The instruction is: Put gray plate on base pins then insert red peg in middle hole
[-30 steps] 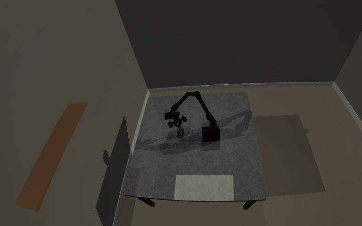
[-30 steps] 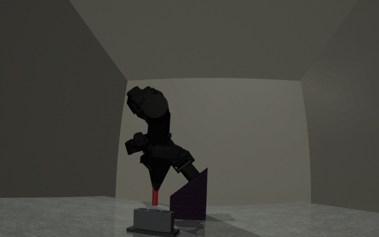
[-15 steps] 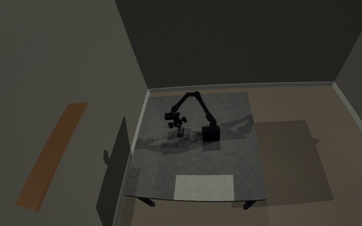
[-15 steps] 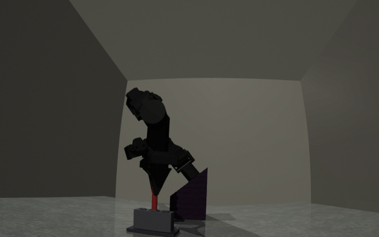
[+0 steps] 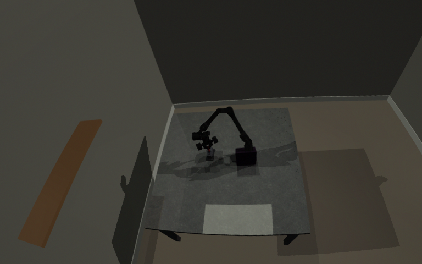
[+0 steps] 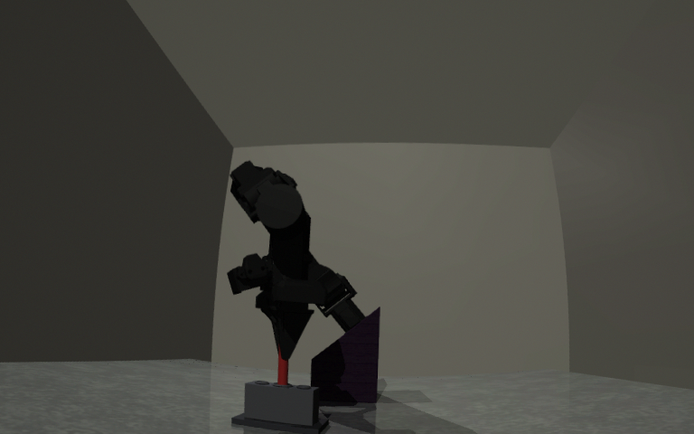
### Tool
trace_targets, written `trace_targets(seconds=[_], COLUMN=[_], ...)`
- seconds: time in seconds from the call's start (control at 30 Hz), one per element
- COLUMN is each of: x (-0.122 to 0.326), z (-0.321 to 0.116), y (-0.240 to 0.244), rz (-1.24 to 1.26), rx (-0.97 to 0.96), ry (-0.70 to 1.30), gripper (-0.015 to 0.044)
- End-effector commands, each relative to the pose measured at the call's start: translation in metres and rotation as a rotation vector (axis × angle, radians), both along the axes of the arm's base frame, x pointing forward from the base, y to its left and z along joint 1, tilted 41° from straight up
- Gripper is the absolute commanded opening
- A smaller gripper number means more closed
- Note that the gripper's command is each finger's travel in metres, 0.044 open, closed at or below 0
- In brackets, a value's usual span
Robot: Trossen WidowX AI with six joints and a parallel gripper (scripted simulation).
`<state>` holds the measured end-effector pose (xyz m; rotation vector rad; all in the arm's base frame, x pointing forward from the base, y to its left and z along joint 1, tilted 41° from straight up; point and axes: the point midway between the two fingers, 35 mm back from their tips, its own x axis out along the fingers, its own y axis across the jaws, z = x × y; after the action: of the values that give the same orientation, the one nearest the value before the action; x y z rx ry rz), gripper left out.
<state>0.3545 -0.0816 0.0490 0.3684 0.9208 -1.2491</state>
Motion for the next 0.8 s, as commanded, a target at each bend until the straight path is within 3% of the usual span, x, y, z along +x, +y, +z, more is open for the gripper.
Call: trace_targets(seconds=[0.0, 0.47, 0.67, 0.77], x=[0.0006, 0.0003, 0.0003, 0.0003], z=[-0.0008, -0.0013, -0.0013, -0.0013], y=[-0.0003, -0.0005, -0.0005, -0.0005], rz=[0.000, -0.002, -0.002, -0.002], rx=[0.000, 0.000, 0.000, 0.000], ry=[-0.001, 0.000, 0.000, 0.000], gripper=[0.0000, 0.0000, 0.0150, 0.0150])
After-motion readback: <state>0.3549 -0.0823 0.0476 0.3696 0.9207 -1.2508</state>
